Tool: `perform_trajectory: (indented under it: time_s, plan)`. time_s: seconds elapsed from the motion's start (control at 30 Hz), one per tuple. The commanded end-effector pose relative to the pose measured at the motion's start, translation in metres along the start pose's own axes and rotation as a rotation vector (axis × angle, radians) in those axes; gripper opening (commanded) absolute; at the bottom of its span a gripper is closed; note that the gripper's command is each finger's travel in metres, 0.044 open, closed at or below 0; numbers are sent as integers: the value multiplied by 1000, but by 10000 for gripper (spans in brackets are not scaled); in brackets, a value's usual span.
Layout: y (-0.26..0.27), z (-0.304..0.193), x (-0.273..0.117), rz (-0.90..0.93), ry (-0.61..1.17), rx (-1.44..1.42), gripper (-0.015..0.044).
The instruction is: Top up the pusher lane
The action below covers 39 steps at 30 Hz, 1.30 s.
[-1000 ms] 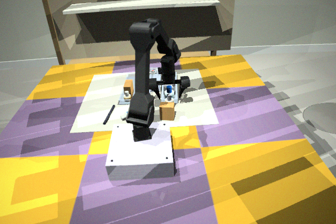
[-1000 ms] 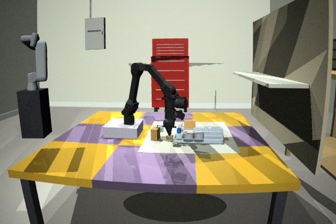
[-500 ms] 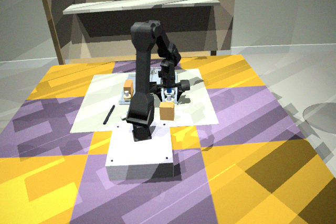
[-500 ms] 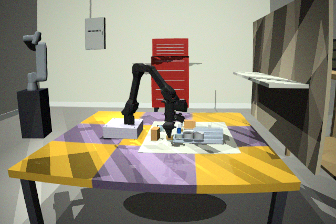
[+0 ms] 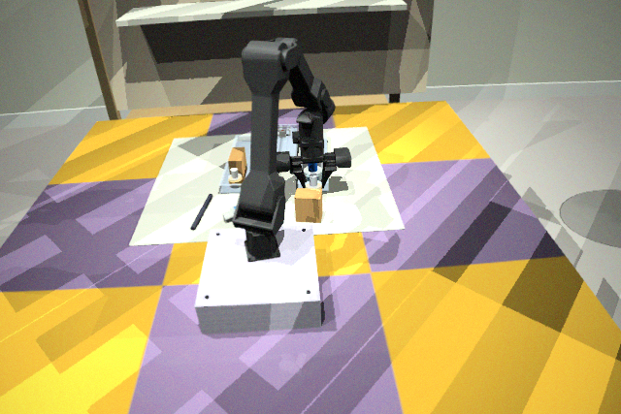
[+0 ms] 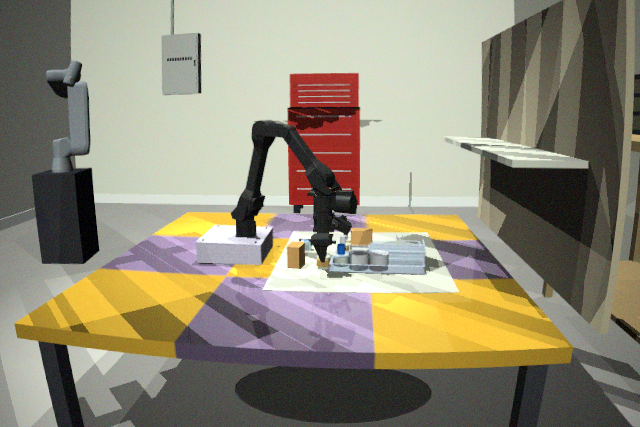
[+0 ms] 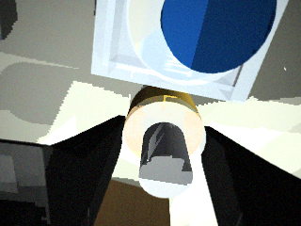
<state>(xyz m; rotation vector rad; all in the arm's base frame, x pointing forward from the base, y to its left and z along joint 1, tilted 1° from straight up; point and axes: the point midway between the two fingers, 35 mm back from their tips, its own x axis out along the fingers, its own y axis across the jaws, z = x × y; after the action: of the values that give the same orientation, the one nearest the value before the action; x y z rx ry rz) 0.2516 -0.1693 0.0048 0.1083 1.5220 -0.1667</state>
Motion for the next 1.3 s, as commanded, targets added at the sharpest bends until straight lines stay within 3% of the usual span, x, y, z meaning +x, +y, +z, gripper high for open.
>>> perform_trajectory:
  time_s: [0.0, 0.27, 0.63, 1.27]
  plan:
    - [-3, -4, -4, -1, 13, -17, 0]
    - [-19, 9, -52, -57, -48, -37, 0]
    - [-9, -5, -102, 3, 0, 5, 0]
    - [62, 13, -76, 12, 0, 42, 0]
